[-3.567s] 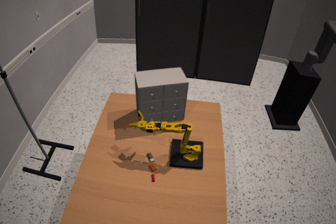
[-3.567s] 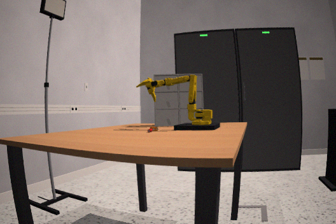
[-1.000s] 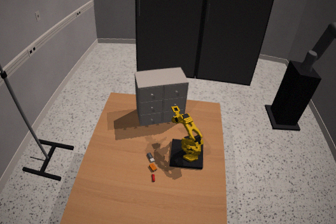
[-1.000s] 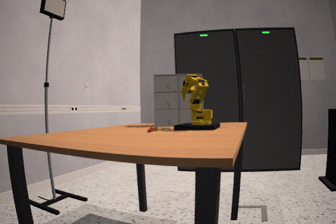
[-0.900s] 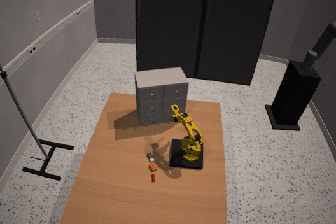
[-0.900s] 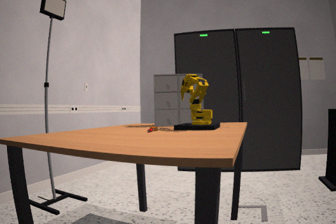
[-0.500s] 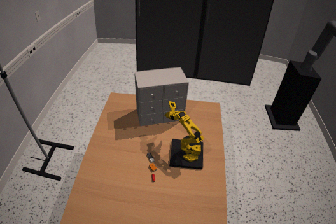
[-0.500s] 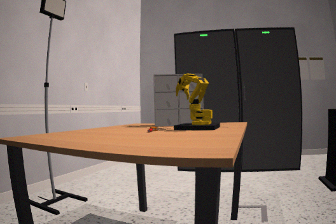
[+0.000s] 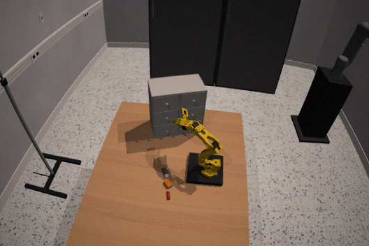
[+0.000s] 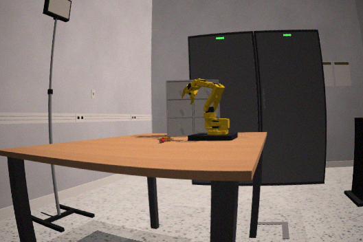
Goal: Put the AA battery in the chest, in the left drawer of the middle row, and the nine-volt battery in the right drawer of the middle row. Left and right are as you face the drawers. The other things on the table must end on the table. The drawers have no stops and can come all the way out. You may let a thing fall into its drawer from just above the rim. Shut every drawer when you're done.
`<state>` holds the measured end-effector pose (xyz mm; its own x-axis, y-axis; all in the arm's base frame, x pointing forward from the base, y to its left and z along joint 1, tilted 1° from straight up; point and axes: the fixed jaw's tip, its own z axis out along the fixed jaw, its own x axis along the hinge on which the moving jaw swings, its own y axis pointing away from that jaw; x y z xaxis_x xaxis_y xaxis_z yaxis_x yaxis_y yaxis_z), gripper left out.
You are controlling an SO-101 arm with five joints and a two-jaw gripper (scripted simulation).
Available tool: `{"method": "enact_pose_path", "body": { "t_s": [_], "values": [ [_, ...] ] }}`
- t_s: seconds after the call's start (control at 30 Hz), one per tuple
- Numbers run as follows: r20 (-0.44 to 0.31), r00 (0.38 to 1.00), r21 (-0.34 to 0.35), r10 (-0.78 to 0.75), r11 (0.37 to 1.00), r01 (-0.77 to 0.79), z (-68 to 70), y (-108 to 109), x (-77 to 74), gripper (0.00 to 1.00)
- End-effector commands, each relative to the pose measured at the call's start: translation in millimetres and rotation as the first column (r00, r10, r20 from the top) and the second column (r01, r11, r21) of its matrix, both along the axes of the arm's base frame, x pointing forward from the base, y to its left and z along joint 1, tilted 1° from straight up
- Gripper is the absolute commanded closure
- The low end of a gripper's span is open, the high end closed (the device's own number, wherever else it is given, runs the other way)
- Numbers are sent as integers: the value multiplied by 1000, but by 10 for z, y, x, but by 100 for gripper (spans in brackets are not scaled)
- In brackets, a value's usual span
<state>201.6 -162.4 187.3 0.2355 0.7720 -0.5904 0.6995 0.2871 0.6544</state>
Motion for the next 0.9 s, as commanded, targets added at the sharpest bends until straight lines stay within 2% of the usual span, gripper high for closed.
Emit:
{"method": "enact_pose_path", "body": {
  "t_s": [0.0, 0.13, 0.8, 0.87],
  "values": [
    [110, 994, 22, 2, 1000, -4, 122, 15, 162, 69],
    [200, 980, 51, 4, 999, -14, 211, 51, 285, 71],
    [200, 980, 51, 4, 999, -14, 211, 51, 285, 79],
    [200, 980, 51, -9, 999, -1, 150, -17, 316, 79]
  ]
}}
